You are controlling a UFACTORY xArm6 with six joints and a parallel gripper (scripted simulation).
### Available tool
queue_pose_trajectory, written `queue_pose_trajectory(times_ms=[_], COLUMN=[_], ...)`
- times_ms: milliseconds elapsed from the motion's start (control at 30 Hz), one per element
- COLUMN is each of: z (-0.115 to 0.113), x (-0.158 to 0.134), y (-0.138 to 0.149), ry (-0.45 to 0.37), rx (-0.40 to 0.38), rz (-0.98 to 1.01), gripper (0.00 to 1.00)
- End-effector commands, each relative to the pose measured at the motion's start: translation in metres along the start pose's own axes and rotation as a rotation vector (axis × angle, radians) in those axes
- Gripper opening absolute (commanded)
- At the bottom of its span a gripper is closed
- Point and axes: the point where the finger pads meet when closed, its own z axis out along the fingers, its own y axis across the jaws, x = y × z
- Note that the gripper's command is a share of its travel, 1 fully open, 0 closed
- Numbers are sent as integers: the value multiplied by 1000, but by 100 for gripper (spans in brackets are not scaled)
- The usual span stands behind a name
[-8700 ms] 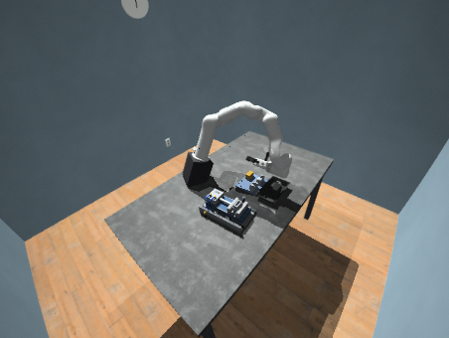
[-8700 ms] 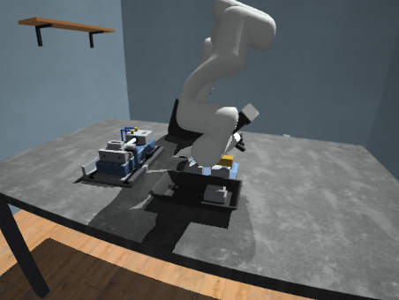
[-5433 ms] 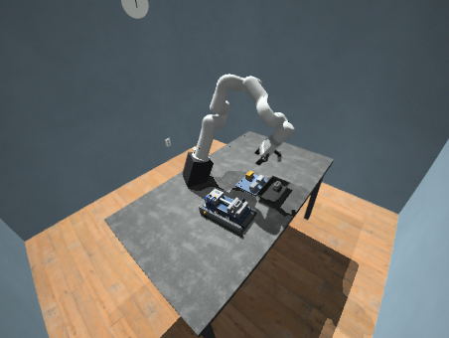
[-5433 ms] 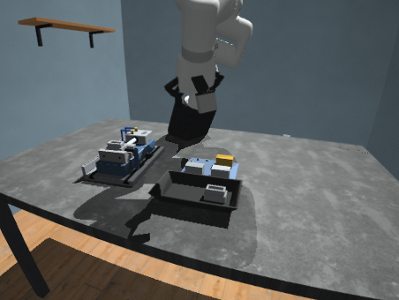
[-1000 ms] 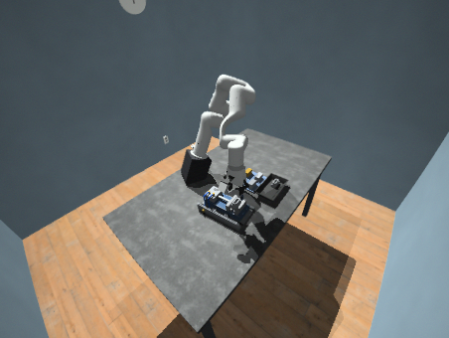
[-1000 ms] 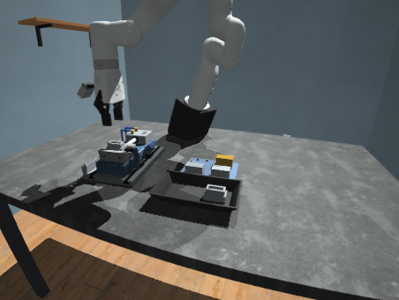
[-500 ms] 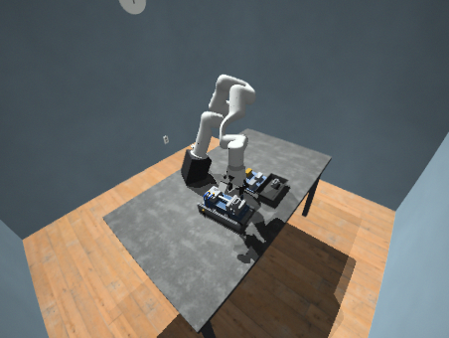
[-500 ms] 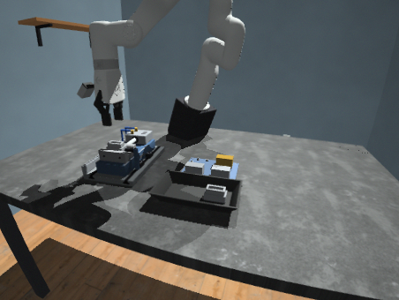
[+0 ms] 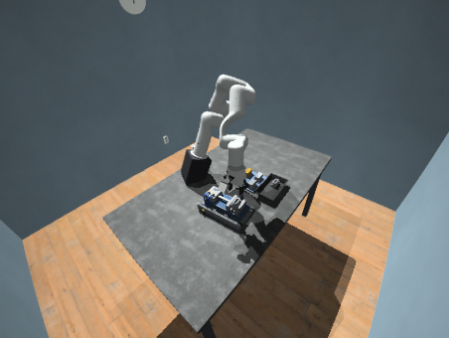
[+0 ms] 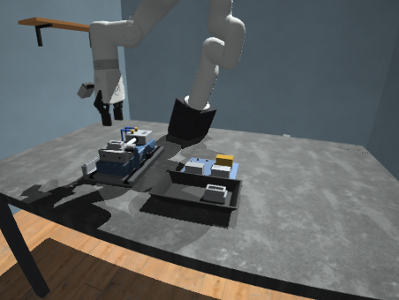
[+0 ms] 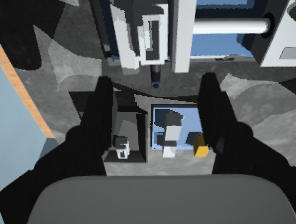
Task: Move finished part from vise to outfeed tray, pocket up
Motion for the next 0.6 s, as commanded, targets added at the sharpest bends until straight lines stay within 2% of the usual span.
queue_pose_trajectory(times_ms=[0,567], z=[0,19], x=[1,0], y=[-1,-2], ry=[2,1], rx=[4,6], rz=[-1,-3], gripper=[69,69])
